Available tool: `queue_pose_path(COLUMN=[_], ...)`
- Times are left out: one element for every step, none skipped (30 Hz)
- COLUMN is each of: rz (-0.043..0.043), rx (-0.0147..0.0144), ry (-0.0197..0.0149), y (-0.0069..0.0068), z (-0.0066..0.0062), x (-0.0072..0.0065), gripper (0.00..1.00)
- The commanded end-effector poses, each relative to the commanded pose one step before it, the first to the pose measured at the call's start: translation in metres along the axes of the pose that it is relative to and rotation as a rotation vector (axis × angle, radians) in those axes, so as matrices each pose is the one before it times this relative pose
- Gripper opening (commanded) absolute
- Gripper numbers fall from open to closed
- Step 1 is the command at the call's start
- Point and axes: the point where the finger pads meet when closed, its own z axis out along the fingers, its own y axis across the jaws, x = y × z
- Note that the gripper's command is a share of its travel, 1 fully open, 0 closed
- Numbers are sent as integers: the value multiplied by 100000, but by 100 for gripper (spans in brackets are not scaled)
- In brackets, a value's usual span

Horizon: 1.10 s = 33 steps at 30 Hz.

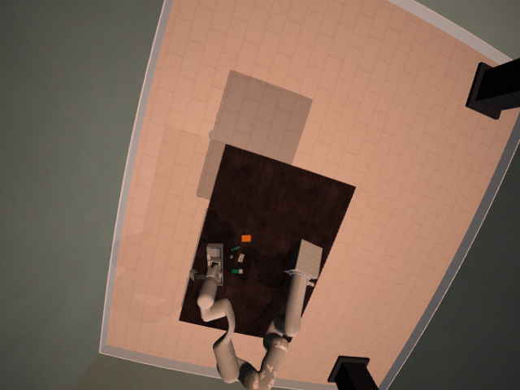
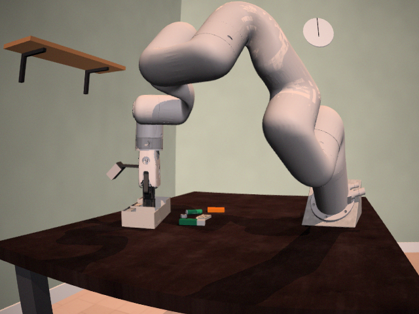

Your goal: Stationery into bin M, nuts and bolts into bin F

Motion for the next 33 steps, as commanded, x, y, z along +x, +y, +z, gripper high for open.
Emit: queue_pose_path(rz=[-103, -1, 0, 0, 0, 0, 0, 0, 0, 0, 0, 0, 0, 1, -1, 0, 0, 0, 0, 0, 0, 0, 0, 0, 0, 0, 0, 0, 0, 0, 0, 0, 0], rx=[-203, 2, -1, -1, -1, -1, -1, -1, -1, -1, -1, 0, 0, -3, 2, -1, -1, -1, -1, -1, -1, -1, -2, -2, -2, -2, -2, -2, 0, 0, -1, -2, 0], ry=[248, -1, 0, 0, 0, 0, 0, 0, 0, 0, 0, 0, 0, 0, -1, 0, 0, 0, 0, 0, 0, 0, -1, -1, -1, -1, -1, -1, 0, 0, -1, -1, 0], y=[35, 0, 0, 0, 0, 0, 0, 0, 0, 0, 0, 0, 0, 0, 0, 0, 0, 0, 0, 0, 0, 0, 0, 0, 0, 0, 1, 1, 0, 0, 2, 0, 0], z=[-376, -141, -133, -133, -133, -133, -133, -133, -133, -133, -133, 0, 0, -126, -141, -133, -133, -133, -133, -133, -133, -133, -400, -400, -400, -400, -400, -400, 0, 0, -401, -340, 0], x=[98, 2, 0, 0, 0, 0, 0, 0, 0, 0, 0, 0, 0, -2, 2, 0, 0, 0, 0, 0, 0, 0, 0, 0, 0, 0, 0, 0, 0, 0, 1, 0, 0], gripper=[7, 7, 7, 7, 7, 7, 7, 7, 7, 7, 7, 7, 7, 7, 7, 7, 7, 7, 7, 7, 7, 7, 7, 7, 7, 7, 7, 7, 7, 7, 7, 7, 7])
